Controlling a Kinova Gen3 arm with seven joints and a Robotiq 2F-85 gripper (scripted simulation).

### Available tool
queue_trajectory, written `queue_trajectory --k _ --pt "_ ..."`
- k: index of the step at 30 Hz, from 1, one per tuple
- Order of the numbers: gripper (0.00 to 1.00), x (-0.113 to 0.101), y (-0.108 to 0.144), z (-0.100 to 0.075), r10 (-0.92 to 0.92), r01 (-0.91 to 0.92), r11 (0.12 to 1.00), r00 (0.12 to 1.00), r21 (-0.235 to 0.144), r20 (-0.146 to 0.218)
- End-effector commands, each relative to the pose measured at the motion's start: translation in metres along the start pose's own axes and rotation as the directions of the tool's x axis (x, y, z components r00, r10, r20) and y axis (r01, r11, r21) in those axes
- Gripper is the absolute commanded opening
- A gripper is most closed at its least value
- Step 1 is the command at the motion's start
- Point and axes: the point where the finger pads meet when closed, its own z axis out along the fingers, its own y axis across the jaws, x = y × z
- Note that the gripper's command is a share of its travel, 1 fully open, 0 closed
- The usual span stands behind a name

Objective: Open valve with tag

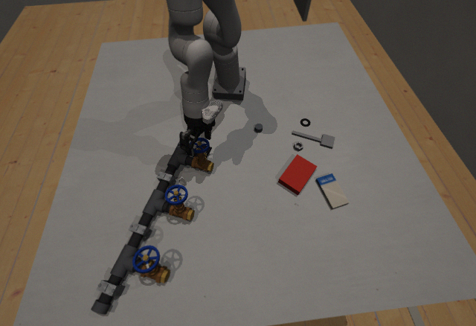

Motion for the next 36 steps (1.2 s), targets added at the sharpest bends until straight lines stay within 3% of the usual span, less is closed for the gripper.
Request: queue_trajectory --k 1,36 --pt "1.0 0.0 0.0003 -0.0001 0.028 -0.028 1.0 1.0 -0.004 -0.01" --pt "1.0 0.0055 0.0004 -0.0089 0.024 -0.024 1.0 1.0 -0.01 -0.015"
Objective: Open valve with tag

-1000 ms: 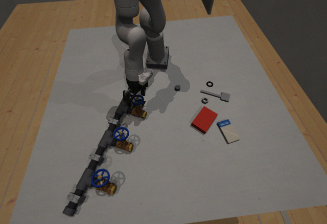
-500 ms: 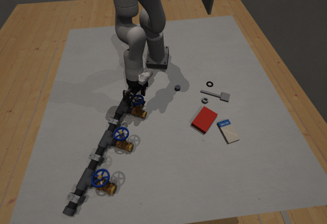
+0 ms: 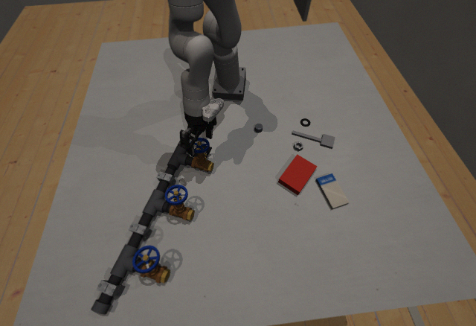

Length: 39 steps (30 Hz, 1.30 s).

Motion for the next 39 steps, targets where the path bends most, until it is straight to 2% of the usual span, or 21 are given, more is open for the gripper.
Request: queue_trajectory --k 1,20,31,39 --pt "1.0 0.001 0.0 -0.003 -0.004 0.004 1.0 1.0 -0.002 0.0" --pt "1.0 0.007 0.0 -0.026 -0.017 0.017 1.0 1.0 -0.006 -0.008" --pt "1.0 0.003 -0.001 -0.043 -0.008 0.008 1.0 1.0 -0.002 -0.005" --pt "1.0 -0.001 0.0 -0.049 0.001 -0.001 1.0 1.0 0.0 -0.002"
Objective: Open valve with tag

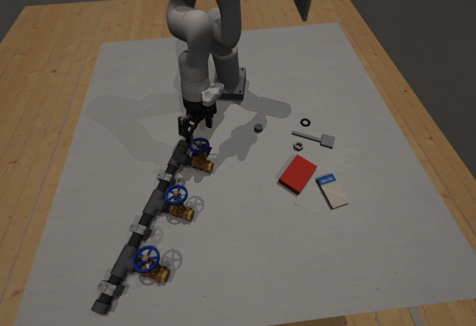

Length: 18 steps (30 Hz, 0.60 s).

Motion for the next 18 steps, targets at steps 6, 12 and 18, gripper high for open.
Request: queue_trajectory --k 6,12,18 --pt "1.0 -0.0041 0.0008 -0.0061 0.01 -0.01 1.0 1.0 0.002 0.005" --pt "1.0 -0.0055 0.001 -0.0076 0.013 -0.013 1.0 1.0 0.003 0.007" --pt "1.0 -0.0058 0.001 -0.0079 0.014 -0.014 1.0 1.0 0.003 0.007"
